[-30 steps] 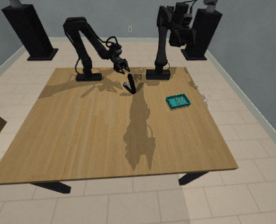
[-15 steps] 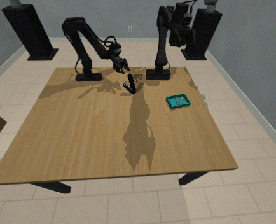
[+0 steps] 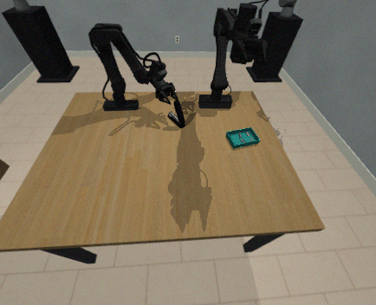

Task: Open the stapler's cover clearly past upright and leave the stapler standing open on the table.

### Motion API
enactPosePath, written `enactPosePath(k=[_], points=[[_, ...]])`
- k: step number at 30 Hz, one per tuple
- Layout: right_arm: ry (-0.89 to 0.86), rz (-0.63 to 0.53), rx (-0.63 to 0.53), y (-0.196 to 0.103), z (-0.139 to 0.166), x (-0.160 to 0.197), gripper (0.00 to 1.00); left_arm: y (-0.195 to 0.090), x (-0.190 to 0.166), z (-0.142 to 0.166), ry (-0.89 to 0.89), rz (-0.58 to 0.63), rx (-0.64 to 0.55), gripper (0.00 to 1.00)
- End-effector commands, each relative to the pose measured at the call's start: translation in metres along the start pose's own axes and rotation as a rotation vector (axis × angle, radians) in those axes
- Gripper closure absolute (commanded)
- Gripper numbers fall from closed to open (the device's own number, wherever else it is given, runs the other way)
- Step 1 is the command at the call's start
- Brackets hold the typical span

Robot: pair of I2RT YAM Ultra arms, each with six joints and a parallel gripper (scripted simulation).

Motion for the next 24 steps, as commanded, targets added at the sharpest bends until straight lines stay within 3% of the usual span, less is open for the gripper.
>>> enactPosePath(k=[1, 24], points=[[-0.01, -0.002, 0.0, 0.007, 0.003, -0.002, 0.5, 0.001, 0.0, 0.001, 0.006, 0.007, -0.009, 0.43], [-0.008, 0.0, -0.002, 0.03, 0.001, 0.0, 0.5, 0.001, 0.0, 0.001, 0.006, 0.007, -0.009, 0.43]])
Point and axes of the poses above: on each arm, the point where the finger pads meet when closed, its own y axis out along the fingers, its own x axis across the jaws, z = x × y, the point moved 4 cm from there along -y, back along the fingers, and after that the axes turned 4 degrees about -y, right-handed, at the moved point
